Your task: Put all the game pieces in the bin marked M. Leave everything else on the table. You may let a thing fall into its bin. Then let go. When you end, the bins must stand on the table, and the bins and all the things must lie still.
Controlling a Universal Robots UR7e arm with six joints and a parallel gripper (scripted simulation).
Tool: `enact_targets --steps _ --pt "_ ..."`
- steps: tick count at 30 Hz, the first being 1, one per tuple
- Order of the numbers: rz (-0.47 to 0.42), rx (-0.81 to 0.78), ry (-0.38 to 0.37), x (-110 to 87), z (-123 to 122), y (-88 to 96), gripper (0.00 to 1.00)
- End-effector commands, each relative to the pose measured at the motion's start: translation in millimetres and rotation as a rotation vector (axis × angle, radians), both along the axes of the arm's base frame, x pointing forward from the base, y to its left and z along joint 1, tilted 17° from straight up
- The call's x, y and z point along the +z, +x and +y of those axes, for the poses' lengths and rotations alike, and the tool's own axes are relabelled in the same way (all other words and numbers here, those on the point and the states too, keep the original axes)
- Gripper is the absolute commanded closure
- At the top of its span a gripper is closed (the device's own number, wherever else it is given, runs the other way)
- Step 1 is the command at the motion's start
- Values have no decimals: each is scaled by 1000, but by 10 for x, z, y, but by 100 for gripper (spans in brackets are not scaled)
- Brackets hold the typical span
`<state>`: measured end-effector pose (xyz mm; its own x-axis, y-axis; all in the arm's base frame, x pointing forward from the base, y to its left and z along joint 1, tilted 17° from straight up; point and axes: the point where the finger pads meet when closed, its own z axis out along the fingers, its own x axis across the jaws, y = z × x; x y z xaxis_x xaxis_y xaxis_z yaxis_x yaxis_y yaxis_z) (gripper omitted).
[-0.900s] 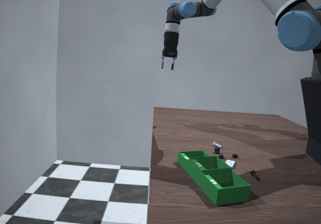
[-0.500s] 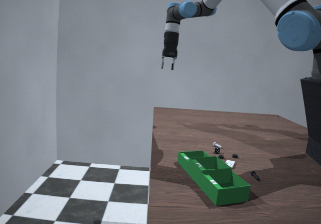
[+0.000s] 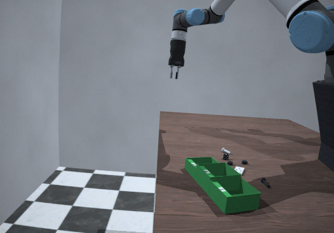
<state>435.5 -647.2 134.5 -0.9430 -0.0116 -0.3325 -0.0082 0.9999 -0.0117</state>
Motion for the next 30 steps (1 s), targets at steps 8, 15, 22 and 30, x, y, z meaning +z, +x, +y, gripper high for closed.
enact_targets --steps 8,15,22,30 --pt "10 -56 30 -253 206 133 69" --pt "16 -114 48 -270 421 209 69" --pt "21 -173 66 -291 626 273 69" --pt "26 -232 83 -313 836 328 69"
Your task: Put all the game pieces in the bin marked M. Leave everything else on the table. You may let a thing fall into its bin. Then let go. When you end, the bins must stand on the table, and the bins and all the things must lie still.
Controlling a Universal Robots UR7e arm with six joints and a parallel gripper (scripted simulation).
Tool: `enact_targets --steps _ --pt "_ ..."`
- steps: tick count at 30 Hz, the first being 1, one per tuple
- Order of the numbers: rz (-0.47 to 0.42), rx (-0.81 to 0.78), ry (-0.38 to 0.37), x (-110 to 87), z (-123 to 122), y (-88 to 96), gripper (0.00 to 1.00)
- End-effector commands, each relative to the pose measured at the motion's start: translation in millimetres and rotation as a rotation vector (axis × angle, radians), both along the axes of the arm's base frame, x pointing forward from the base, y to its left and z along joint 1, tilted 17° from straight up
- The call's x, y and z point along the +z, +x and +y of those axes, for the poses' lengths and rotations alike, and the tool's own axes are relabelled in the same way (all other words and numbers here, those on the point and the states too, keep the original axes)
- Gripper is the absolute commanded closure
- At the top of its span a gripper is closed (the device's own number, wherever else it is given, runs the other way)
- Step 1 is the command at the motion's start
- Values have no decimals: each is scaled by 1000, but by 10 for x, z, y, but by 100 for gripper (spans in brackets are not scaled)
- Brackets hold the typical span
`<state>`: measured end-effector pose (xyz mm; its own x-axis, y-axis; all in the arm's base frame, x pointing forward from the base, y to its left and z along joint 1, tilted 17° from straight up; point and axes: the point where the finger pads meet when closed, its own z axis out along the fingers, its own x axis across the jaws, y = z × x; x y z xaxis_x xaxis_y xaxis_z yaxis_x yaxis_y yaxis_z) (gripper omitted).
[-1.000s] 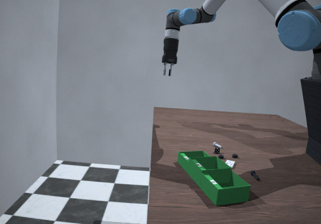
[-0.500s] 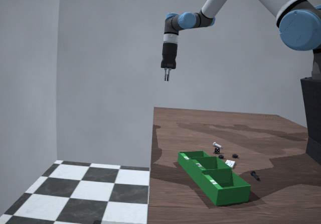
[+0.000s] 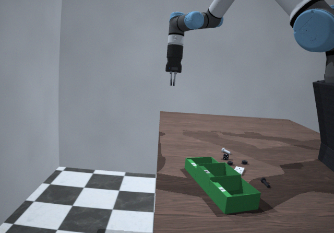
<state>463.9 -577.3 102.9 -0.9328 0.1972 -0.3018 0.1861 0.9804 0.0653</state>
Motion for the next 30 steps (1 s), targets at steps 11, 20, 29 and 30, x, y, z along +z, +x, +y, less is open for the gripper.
enact_targets --steps 11,20,29,30 --pt "12 -155 35 -43 564 130 69" --pt "19 -274 66 -86 947 177 69" --pt "22 -333 81 -118 1223 196 69" --pt "22 -333 81 -118 1223 196 69"
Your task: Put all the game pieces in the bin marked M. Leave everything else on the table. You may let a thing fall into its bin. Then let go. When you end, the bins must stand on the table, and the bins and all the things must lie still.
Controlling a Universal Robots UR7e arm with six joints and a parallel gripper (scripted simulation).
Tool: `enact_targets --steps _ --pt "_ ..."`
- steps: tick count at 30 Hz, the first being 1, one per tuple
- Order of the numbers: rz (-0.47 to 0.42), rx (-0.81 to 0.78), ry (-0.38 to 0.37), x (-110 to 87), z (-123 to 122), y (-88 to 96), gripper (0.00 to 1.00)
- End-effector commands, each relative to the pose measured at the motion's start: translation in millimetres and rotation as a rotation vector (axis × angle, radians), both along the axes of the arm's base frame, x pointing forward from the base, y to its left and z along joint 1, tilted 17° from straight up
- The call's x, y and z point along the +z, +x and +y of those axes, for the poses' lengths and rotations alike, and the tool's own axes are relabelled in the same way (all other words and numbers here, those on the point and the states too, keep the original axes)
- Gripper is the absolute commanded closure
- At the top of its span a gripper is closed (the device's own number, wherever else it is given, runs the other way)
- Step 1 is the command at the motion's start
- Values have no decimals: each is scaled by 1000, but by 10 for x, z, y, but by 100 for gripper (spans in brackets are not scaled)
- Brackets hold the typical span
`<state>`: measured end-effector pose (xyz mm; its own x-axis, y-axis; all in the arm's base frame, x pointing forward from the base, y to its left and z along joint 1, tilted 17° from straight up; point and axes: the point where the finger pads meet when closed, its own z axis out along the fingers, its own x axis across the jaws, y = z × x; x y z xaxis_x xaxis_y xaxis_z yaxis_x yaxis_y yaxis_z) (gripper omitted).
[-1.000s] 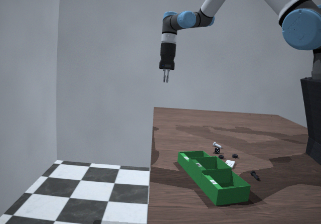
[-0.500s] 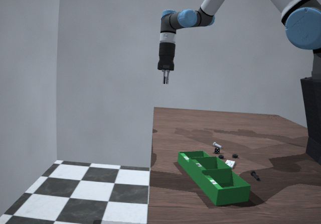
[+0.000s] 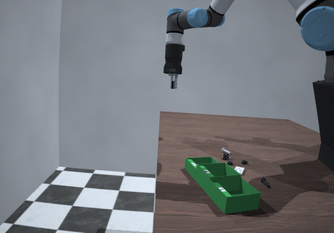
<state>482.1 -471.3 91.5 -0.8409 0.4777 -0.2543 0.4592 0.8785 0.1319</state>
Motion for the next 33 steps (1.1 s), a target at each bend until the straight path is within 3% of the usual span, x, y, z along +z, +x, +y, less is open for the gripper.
enact_targets --steps 1,3,6,9,19,22,25,28,33 --pt "3 -93 12 -14 246 16 69" --pt "3 -104 15 -31 386 19 69" --pt "3 -104 15 -31 386 19 69" --pt "5 -164 29 -59 610 16 69" --pt "6 -224 42 -88 834 5 69" --pt "7 -284 56 -118 1058 -15 69" --pt "7 -284 56 -118 1058 -15 69" --pt "7 -344 69 -149 1281 -42 69" --pt "7 -393 79 -160 1363 -55 69"
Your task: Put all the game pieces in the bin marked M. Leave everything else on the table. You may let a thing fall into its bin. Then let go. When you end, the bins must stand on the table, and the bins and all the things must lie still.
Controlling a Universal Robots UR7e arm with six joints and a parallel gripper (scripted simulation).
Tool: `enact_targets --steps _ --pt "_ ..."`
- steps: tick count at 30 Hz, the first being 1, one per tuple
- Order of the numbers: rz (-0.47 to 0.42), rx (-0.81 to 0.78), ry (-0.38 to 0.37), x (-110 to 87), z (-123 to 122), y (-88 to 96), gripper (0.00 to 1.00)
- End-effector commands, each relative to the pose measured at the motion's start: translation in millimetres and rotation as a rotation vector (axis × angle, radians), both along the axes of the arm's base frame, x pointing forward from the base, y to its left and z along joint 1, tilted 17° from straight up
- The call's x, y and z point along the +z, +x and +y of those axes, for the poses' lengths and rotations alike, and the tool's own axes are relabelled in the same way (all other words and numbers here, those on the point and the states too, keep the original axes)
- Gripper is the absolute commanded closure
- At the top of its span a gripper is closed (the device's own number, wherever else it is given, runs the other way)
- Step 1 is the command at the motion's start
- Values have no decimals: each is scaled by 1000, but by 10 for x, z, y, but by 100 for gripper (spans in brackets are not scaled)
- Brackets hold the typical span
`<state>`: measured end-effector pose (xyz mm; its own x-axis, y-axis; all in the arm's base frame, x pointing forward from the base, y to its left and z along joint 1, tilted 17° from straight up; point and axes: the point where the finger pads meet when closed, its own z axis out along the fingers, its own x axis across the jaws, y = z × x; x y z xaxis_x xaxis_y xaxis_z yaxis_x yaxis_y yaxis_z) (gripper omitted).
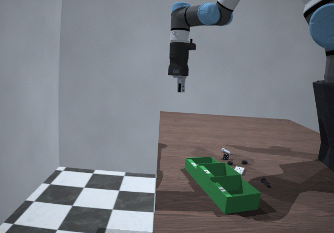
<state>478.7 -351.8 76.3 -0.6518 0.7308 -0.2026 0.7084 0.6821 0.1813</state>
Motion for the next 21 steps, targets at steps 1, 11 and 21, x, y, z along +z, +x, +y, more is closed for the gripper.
enact_targets --steps 1,11,21 --pt "-3 -90 10 -20 249 -34 69" --pt "-4 -150 22 -61 530 -86 69" --pt "-8 -271 47 -130 967 -196 69"
